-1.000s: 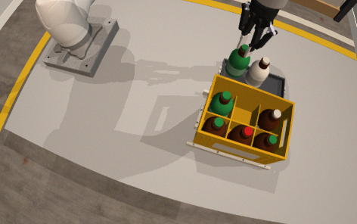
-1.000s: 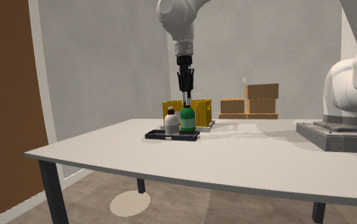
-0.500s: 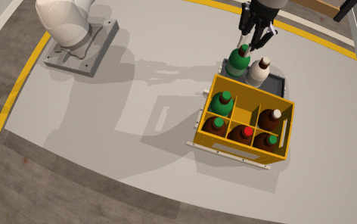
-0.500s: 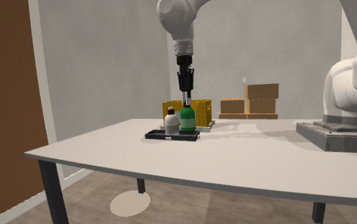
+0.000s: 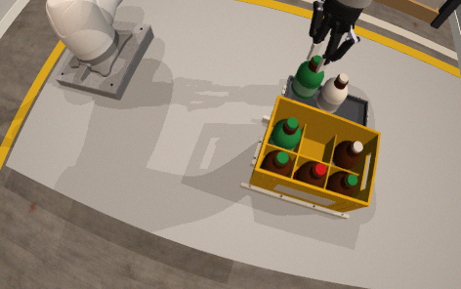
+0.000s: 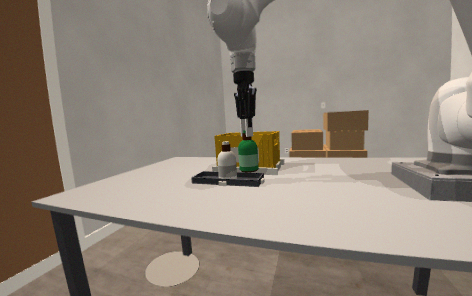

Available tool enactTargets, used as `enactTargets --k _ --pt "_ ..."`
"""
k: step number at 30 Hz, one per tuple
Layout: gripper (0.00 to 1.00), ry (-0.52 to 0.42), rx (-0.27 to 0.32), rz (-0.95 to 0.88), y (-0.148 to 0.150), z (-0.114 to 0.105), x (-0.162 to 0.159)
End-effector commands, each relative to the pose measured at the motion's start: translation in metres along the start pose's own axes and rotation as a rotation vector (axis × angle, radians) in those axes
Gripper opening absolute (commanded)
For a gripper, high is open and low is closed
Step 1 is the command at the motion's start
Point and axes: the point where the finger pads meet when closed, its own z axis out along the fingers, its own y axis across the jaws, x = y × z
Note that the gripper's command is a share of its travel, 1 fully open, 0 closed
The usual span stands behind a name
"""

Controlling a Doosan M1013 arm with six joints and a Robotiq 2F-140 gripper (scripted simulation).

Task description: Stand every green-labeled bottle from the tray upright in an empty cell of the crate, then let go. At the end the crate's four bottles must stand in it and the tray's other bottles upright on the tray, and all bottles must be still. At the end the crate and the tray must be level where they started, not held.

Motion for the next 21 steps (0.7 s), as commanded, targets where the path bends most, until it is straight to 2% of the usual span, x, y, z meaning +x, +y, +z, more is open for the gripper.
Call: enactTargets --k 1,21 --pt "0.00 -0.003 0.002 0.004 -0.001 -0.008 0.000" --pt "0.00 -0.003 0.002 0.004 -0.001 -0.027 -0.001"
